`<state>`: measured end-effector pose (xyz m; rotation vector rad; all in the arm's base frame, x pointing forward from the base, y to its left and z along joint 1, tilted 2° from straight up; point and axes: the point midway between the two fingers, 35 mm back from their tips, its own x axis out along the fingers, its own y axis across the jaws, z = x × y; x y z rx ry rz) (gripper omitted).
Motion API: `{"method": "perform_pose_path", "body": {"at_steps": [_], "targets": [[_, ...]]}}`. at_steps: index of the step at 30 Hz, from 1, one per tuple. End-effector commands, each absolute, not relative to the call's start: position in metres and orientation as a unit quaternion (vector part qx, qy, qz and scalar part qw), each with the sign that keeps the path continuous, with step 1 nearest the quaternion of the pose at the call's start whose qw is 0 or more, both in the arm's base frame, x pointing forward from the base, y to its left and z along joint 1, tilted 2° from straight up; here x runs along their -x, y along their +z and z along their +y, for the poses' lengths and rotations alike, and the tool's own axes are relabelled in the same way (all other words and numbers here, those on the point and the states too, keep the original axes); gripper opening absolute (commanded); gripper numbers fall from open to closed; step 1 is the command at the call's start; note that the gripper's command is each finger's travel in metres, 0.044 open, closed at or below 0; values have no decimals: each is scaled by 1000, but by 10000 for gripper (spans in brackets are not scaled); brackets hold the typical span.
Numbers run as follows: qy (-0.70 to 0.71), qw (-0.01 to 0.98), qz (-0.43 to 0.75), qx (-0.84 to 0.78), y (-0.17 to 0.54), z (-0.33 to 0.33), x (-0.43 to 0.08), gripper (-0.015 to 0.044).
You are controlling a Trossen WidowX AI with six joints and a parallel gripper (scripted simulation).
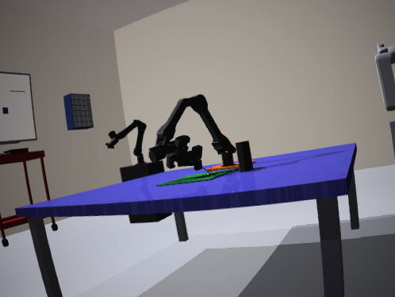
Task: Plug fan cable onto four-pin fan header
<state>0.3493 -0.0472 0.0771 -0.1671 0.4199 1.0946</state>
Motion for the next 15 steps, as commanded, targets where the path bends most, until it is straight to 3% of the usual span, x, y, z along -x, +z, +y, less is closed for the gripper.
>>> {"method": "perform_pose_path", "body": {"at_steps": [1, 15], "targets": [[511, 840, 170, 68, 76, -50, -348, 0], [479, 873, 79, 47, 83, -64, -345, 0]]}}
